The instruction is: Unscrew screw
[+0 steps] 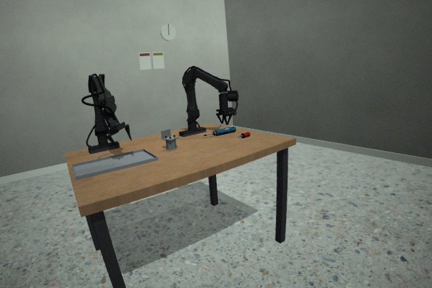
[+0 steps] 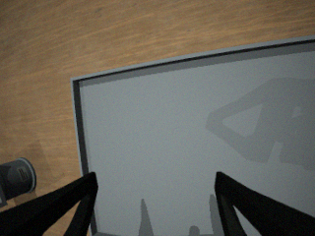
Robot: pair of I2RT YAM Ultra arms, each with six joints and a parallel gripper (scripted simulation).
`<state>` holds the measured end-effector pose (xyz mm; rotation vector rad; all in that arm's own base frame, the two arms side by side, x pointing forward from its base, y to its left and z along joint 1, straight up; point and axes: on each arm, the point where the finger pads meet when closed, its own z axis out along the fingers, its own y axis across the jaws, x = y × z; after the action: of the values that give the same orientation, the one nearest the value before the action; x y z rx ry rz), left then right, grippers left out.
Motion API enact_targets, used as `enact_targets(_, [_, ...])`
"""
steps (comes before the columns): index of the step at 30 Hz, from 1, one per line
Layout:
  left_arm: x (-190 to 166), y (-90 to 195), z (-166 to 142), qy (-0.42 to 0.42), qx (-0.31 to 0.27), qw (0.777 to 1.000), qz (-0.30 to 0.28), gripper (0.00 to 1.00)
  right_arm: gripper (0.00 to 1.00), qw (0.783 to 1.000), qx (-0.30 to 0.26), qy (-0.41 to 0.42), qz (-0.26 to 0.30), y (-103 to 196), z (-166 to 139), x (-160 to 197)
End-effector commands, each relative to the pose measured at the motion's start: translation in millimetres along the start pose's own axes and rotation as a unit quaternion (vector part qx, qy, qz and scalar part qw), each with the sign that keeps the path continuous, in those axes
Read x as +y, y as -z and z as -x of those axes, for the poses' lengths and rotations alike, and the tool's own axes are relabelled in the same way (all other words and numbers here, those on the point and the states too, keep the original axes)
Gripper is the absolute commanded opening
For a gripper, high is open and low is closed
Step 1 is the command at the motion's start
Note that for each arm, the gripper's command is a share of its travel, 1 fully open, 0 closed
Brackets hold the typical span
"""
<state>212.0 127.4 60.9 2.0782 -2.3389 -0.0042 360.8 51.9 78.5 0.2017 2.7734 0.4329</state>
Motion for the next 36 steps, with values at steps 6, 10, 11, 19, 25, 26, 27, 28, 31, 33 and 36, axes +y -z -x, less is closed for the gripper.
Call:
enact_targets(6, [-5.2,15.4,3.6,-0.004,-0.015,1.000,-0.020,0.65,0.86,0.991,-0.016,-0.104,-0.086,31.3,4.0,-38.1])
enact_targets(10, [-5.2,15.4,3.6,-0.004,-0.015,1.000,-0.020,0.65,0.86,0.978,0.000,-0.159,-0.134,32.3,-5.3,-62.8])
enact_targets(11, [-5.2,15.4,3.6,-0.004,-0.015,1.000,-0.020,0.65,0.86,0.974,0.005,-0.172,-0.146,31.9,-8.0,-69.2])
enact_targets(19, [-5.2,15.4,3.6,-0.004,-0.015,1.000,-0.020,0.65,0.86,0.963,-0.013,-0.204,-0.175,50.6,-10.6,-80.3])
enact_targets(25, [-5.2,15.4,3.6,-0.004,-0.015,1.000,-0.020,0.65,0.86,0.932,-0.017,-0.272,-0.240,69.3,-24.0,-109.3])
enact_targets(26, [-5.2,15.4,3.6,-0.004,-0.015,1.000,-0.020,0.65,0.86,0.925,-0.017,-0.283,-0.251,72.0,-26.4,-114.3])
enact_targets(27, [-5.2,15.4,3.6,-0.004,-0.015,1.000,-0.020,0.65,0.86,0.918,-0.009,-0.295,-0.265,70.6,-30.6,-120.8])
enact_targets(28, [-5.2,15.4,3.6,-0.004,-0.015,1.000,-0.020,0.65,0.86,0.911,-0.006,-0.305,-0.277,71.6,-33.8,-126.4])
enact_targets(31, [-5.2,15.4,3.6,-0.004,-0.015,1.000,-0.020,0.65,0.86,0.911,-0.006,-0.305,-0.277,71.8,-33.8,-126.4])
enact_targets(33, [-5.2,15.4,3.6,-0.004,-0.015,1.000,-0.020,0.65,0.86,0.911,-0.006,-0.305,-0.277,71.8,-33.8,-126.4])
enact_targets(36, [-5.2,15.4,3.6,-0.004,-0.015,1.000,-0.020,0.65,0.86,0.892,-0.026,-0.332,-0.304,90.8,-38.7,-135.6])
